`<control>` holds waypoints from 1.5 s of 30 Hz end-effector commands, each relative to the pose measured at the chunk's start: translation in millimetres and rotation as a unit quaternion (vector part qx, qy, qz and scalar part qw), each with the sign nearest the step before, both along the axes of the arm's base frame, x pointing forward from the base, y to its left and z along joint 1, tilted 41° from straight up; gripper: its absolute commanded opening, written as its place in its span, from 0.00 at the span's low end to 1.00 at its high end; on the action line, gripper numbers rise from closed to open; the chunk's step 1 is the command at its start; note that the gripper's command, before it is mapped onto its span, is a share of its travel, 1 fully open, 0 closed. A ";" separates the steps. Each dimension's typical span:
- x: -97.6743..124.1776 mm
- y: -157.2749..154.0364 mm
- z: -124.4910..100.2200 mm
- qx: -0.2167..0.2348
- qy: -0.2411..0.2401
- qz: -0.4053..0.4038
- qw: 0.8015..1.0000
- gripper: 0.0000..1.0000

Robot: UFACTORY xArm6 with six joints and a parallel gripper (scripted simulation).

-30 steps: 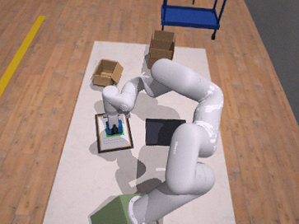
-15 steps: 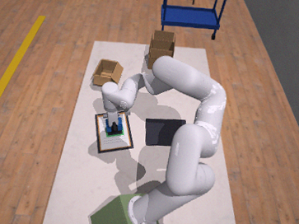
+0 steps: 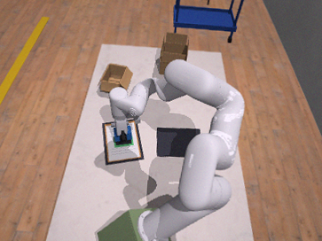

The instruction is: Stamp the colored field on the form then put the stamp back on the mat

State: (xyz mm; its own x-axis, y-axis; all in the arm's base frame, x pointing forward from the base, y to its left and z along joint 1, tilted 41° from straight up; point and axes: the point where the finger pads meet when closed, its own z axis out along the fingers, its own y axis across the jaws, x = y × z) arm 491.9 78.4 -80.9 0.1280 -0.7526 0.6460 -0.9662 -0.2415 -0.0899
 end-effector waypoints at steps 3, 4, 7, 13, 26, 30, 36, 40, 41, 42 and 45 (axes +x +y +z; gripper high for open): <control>-2.6 15.4 17.8 0.002 -0.003 0.002 1.000 0.27; -3.9 19.0 22.3 0.002 -0.003 0.002 1.000 0.27; -5.2 22.9 27.0 0.002 -0.003 0.002 1.000 0.27; -5.2 22.9 27.0 0.002 -0.003 0.002 1.000 0.27; -0.2 -103.4 126.6 0.004 -0.004 0.001 1.000 0.27; -9.1 -151.4 161.5 0.001 -0.005 0.001 1.000 0.27; -18.1 -199.9 201.3 0.001 -0.005 0.001 1.000 0.27; -18.7 -202.9 204.3 0.002 -0.004 0.000 1.000 0.27; -19.5 -206.5 208.0 0.002 -0.004 0.000 1.000 0.27; -20.3 -210.5 211.9 0.002 -0.004 0.000 1.000 0.27; -21.8 -217.8 219.2 0.002 -0.004 0.000 1.000 0.27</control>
